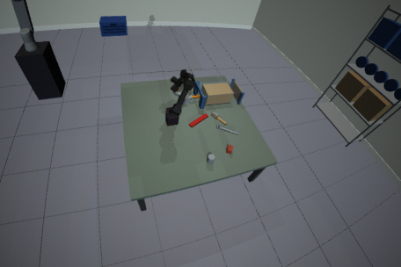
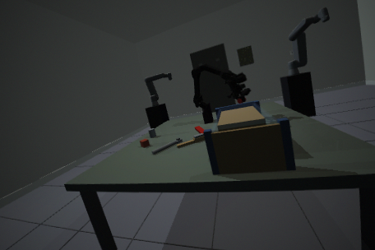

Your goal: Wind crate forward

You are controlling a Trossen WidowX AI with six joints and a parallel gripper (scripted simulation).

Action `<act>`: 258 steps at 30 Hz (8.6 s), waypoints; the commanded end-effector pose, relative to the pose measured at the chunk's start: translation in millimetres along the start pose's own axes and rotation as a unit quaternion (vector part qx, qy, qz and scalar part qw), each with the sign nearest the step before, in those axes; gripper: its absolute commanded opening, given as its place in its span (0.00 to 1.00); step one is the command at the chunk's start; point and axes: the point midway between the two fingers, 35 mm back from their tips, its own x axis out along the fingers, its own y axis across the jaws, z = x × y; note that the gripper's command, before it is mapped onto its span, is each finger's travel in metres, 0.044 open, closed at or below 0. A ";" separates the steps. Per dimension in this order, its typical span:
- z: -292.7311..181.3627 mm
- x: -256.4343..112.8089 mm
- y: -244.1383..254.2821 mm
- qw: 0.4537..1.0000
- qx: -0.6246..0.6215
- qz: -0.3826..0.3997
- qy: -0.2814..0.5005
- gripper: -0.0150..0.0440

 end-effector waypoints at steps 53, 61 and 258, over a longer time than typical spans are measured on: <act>-52.4 -21.2 72.8 1.000 0.004 0.018 0.008 0.25; -60.8 -25.3 76.4 1.000 0.004 0.018 0.008 0.25; -172.1 -74.4 -69.8 1.000 0.007 0.015 0.012 0.25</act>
